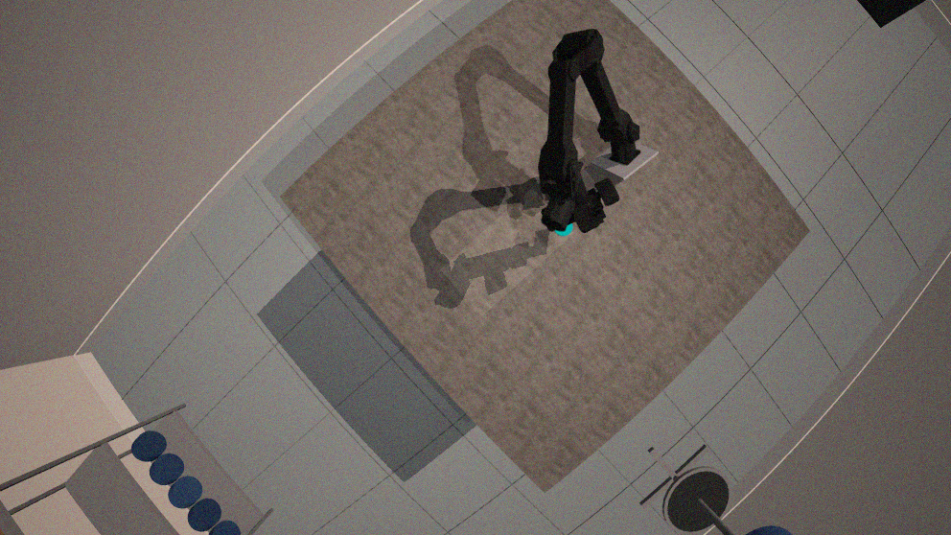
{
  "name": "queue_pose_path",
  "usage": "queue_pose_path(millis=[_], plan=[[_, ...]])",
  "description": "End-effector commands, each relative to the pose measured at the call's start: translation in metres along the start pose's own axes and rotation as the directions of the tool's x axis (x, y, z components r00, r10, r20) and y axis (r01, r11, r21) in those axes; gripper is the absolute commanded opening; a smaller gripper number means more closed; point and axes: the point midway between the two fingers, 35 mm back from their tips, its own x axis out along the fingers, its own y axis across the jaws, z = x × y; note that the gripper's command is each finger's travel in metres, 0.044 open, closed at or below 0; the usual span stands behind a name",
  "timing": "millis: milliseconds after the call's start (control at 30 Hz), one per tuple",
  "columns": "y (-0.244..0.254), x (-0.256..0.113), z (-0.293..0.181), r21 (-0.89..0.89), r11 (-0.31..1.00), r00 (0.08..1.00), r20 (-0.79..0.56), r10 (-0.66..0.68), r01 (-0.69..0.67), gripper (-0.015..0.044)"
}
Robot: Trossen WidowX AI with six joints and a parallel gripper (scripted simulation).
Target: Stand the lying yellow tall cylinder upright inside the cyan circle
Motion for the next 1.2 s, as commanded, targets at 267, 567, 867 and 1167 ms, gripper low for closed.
queue_pose_path(millis=[267,567,867,1167], plan=[[0.0026,0.003,-0.0011,-0.014,0.999,0.996,0.083,0.035,-0.034,0.0105],[0.0028,0.0037,-0.0016,-0.024,0.998,0.988,0.146,0.052,-0.049,0.0105],[0.0028,0.0039,-0.0019,-0.036,0.998,0.975,0.21,0.065,-0.059,0.0105],[0.0027,0.0036,-0.0021,-0.049,0.997,0.959,0.274,0.073,-0.062,0.0105]])
